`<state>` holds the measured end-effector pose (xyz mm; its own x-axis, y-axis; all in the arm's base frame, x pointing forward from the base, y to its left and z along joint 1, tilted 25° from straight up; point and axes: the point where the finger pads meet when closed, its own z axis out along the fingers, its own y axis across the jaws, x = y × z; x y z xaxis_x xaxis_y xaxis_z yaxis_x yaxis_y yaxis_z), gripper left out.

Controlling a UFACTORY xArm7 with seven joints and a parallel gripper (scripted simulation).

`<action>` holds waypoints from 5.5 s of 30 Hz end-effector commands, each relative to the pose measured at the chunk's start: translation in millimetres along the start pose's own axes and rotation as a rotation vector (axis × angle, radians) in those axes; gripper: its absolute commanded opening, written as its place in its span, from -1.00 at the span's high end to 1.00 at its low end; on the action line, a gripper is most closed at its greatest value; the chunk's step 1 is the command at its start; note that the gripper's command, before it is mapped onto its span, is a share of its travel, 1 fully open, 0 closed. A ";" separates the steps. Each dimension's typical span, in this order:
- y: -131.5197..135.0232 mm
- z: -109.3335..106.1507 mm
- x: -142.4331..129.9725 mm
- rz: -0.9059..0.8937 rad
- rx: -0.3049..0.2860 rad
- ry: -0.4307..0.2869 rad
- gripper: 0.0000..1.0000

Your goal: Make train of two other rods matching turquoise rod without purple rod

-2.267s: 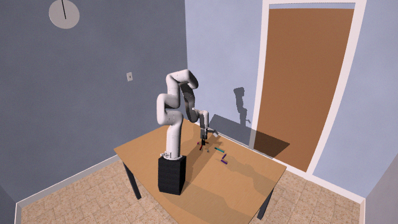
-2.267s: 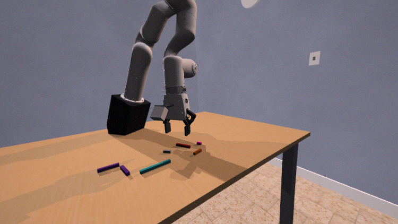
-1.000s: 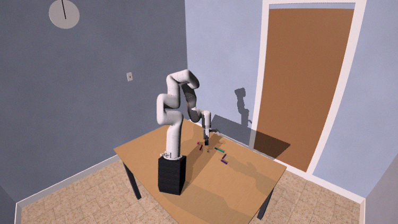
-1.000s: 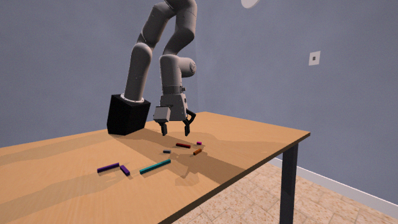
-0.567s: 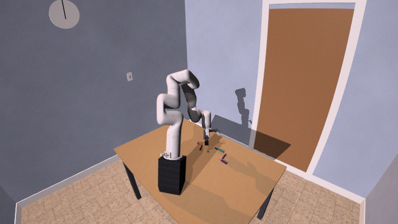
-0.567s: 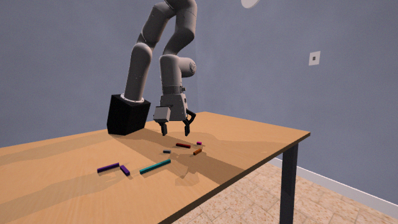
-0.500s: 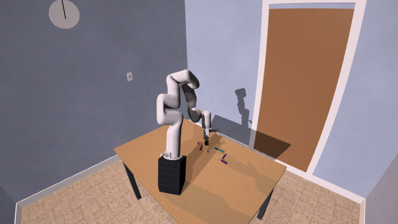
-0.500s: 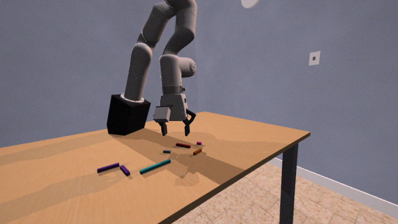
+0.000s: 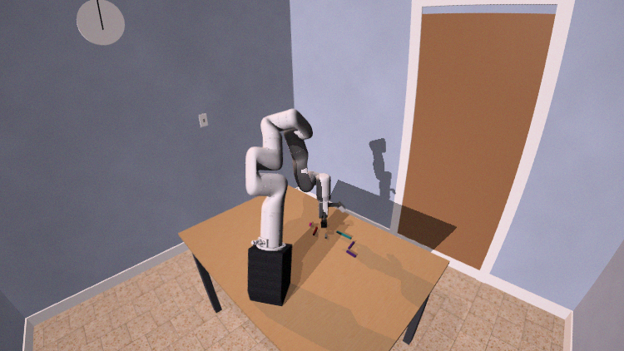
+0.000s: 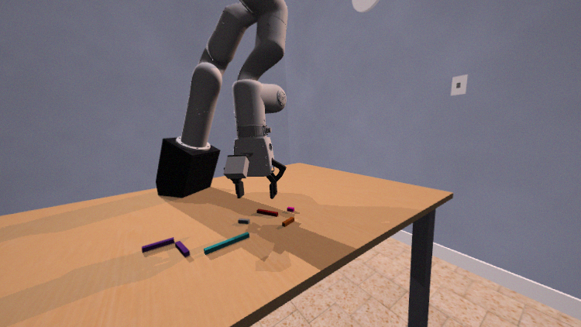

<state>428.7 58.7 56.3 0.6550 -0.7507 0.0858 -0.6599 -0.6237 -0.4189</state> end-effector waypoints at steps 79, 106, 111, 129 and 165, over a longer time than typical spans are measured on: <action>62.6 3.2 80.2 -1.199 -0.014 -0.006 -1.00; 104.6 2.2 116.9 -1.847 -0.008 -0.008 -1.00; 113.0 1.8 123.1 -1.968 -0.006 -0.007 -1.00; 139.5 0.2 140.9 -2.337 -0.001 0.002 -1.00; 140.9 0.1 141.7 -2.355 0.000 0.002 -1.00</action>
<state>428.2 -134.3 8.4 0.0027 0.9714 0.2372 0.9301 -0.0896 0.3563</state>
